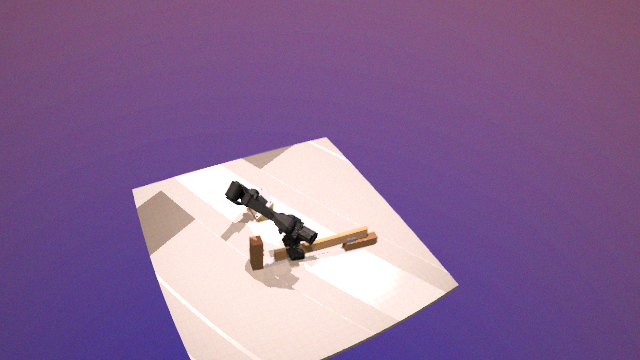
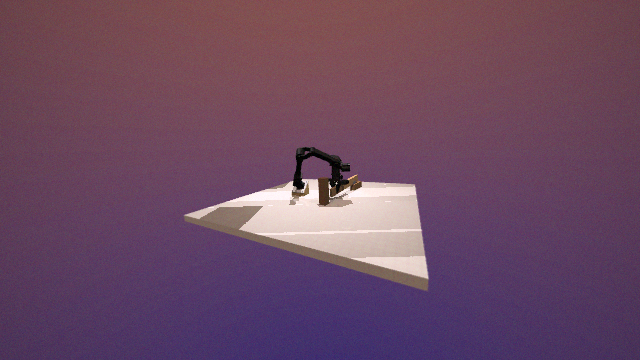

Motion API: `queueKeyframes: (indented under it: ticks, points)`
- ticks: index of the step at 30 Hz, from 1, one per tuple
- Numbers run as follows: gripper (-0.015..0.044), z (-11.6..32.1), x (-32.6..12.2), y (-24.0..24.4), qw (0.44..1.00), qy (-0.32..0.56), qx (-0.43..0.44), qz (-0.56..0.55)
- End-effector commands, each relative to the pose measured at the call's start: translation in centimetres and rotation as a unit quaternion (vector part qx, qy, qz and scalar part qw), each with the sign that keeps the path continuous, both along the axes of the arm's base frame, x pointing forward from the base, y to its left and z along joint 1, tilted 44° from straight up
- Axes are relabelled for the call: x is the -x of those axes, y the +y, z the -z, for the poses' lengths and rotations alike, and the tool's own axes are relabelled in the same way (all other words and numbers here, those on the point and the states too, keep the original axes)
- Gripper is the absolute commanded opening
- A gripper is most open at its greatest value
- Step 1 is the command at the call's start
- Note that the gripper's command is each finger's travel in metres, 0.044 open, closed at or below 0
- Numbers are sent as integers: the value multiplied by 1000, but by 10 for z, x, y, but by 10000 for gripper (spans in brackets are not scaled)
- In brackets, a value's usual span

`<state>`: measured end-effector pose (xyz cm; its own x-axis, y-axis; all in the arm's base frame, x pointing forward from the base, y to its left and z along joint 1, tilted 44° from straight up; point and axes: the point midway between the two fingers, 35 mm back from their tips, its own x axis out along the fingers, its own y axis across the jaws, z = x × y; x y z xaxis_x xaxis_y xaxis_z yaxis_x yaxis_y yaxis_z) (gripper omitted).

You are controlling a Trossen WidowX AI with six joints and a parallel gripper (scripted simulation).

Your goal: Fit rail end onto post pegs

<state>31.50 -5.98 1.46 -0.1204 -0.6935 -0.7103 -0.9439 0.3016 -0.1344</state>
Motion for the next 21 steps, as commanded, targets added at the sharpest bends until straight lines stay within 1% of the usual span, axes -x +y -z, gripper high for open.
queueKeyframes:
  ticks: [1, 21]
  points:
    - [0, -2, -2, 5, 1000, -4, -6, -1]
    - [0, -9, -3, 12, 1000, -4, -7, -1]
